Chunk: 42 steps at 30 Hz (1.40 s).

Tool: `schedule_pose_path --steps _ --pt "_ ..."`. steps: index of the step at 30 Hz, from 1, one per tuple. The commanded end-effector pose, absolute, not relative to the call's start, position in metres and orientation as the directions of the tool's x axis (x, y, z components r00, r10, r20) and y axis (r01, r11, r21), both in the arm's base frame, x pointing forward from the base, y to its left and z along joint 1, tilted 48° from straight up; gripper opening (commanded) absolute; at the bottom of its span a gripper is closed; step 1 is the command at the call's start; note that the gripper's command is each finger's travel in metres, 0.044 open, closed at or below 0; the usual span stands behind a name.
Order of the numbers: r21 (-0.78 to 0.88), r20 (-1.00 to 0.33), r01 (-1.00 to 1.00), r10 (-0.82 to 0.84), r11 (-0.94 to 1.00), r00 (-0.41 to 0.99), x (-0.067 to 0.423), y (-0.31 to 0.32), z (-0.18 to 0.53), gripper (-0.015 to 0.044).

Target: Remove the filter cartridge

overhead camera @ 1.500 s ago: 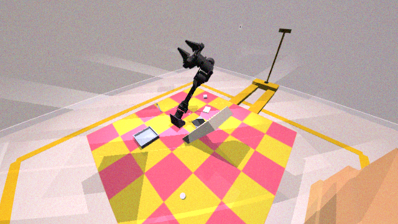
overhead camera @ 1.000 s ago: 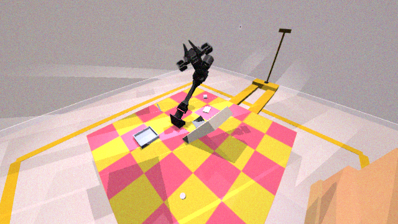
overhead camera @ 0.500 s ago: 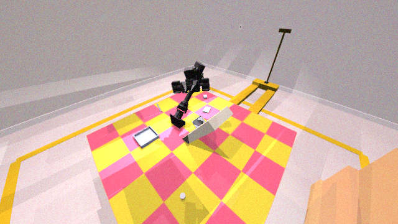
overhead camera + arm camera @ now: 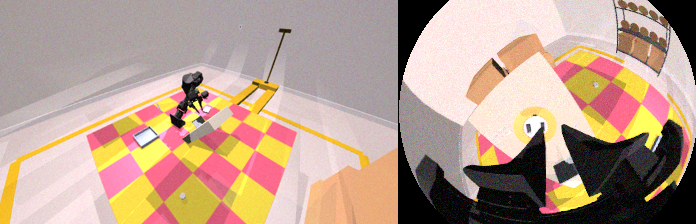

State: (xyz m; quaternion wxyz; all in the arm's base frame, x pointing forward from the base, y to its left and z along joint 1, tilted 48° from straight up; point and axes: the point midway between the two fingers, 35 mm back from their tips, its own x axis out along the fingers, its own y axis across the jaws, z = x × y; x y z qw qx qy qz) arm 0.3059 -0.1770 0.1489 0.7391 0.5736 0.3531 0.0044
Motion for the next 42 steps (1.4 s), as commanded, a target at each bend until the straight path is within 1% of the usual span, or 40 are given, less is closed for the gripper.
schedule_pose_path --steps 1,11,42 --pt "0.909 -0.417 0.335 0.504 0.249 0.756 0.296 -0.156 0.16 0.0099" --pt "0.908 -0.418 0.336 0.504 0.249 0.756 0.298 -0.155 0.159 0.0099" --pt "0.909 -0.416 0.333 0.504 0.25 0.757 0.336 -0.13 0.139 0.0099"
